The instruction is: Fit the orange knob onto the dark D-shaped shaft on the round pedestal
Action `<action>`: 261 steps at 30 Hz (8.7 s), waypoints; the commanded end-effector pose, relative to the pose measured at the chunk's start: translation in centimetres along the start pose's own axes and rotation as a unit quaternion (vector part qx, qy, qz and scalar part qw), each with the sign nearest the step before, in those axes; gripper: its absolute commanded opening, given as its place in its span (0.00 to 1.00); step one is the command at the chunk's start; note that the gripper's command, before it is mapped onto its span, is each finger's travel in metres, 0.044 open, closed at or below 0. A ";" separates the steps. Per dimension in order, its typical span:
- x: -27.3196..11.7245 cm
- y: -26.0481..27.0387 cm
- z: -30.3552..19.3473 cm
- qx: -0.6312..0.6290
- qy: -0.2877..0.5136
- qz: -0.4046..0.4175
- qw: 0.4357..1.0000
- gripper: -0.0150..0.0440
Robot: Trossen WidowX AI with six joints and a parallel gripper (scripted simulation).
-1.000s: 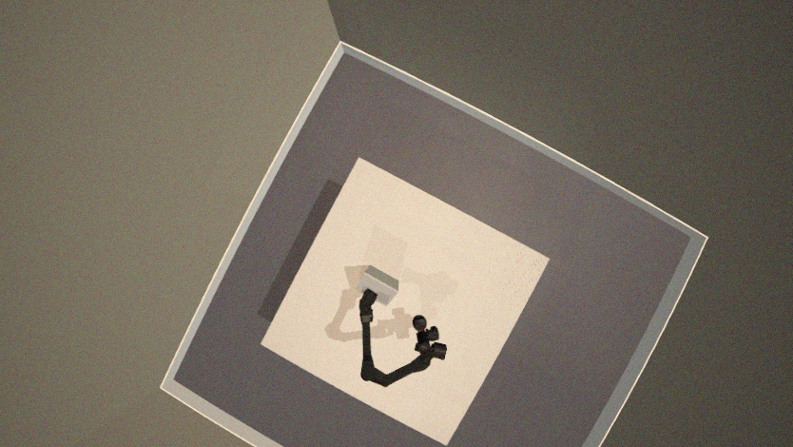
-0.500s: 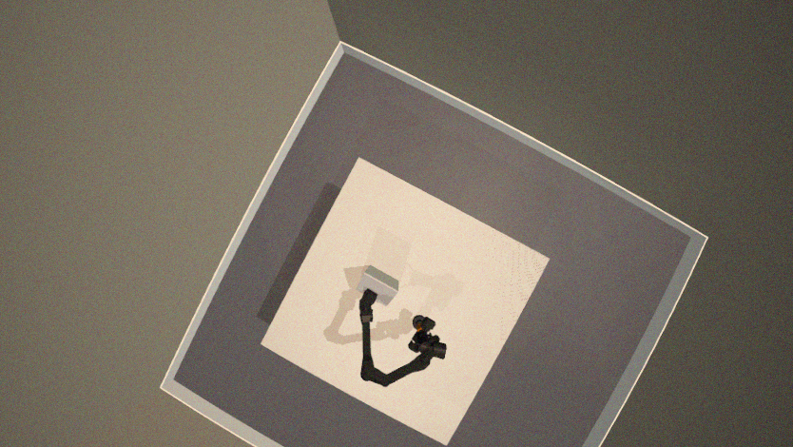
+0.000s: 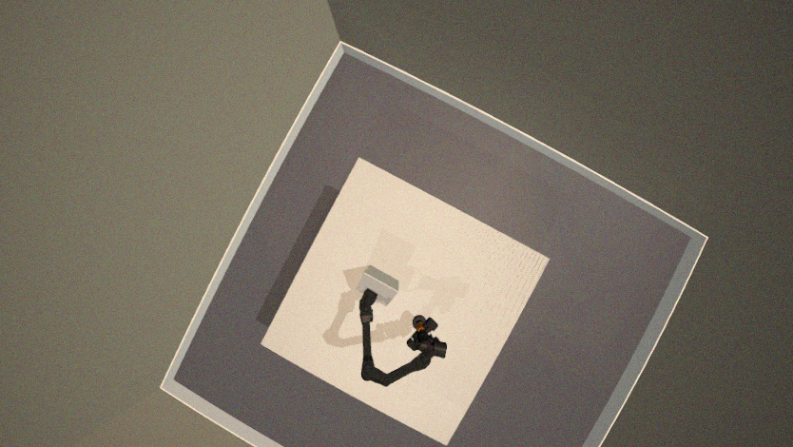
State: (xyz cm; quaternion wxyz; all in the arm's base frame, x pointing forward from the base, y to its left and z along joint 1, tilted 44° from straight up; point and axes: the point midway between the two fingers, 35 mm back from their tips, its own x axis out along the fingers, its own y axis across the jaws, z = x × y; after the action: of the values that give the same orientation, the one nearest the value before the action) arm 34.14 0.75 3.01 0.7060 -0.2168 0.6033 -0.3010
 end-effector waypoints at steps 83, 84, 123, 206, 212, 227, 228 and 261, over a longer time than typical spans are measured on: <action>0.0 -0.1 0.2 0.213 -0.002 0.001 0.977 0.25; 0.1 -0.1 0.2 0.213 -0.002 0.001 0.977 0.25; 0.2 -0.1 0.2 0.314 -0.001 0.001 0.949 0.25; 0.1 -0.4 0.3 0.505 -0.001 0.001 0.863 0.25; -0.2 -0.5 0.3 0.509 -0.001 0.001 0.861 0.25; 0.2 -0.3 0.3 0.592 -0.001 0.001 0.806 0.25; 0.2 -0.3 0.3 0.592 -0.001 0.001 0.806 0.25; 0.2 -0.3 0.4 0.673 -0.001 0.002 0.739 0.25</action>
State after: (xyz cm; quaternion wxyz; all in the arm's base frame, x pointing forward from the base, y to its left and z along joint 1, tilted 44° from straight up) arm 34.49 0.42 3.23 0.6699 0.3111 0.2480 -0.6269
